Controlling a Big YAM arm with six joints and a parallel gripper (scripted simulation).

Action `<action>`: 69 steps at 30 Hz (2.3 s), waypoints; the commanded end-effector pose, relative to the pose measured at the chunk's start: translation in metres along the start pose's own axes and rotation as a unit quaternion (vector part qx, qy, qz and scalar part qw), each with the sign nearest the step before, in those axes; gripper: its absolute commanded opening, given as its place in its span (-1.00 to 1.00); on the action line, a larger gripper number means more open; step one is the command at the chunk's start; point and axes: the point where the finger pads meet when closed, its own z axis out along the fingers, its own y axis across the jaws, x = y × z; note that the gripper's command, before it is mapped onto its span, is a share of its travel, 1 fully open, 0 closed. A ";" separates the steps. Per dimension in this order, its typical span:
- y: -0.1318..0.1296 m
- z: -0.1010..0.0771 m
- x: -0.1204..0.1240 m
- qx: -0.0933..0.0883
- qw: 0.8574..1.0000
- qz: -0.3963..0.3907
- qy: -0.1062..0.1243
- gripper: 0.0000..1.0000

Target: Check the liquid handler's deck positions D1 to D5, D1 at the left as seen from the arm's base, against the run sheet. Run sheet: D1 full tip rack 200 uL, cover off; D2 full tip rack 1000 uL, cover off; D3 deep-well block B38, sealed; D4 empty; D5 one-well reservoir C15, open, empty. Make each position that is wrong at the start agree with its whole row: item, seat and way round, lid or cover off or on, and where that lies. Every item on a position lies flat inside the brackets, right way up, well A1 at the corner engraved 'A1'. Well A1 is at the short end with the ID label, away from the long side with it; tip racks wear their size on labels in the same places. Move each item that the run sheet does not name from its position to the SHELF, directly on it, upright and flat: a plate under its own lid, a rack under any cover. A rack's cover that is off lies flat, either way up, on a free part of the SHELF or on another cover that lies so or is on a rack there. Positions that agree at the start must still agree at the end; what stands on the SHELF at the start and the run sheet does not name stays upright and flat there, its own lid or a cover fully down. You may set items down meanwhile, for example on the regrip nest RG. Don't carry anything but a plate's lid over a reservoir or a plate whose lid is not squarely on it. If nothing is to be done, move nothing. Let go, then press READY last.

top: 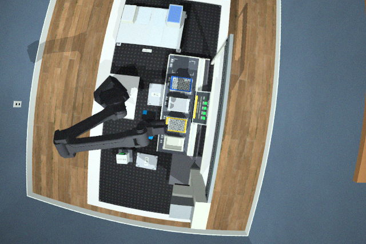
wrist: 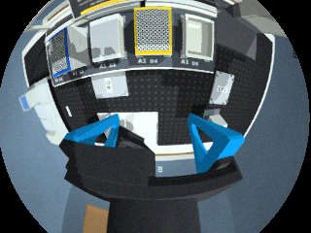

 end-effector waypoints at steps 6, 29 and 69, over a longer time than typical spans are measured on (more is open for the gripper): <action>-0.009 -0.015 -0.065 -0.005 1.000 0.006 -0.026 1.00; -0.009 -0.014 -0.161 -0.003 1.000 0.005 -0.026 1.00; -0.001 0.044 -0.143 -0.001 1.000 -0.007 -0.003 1.00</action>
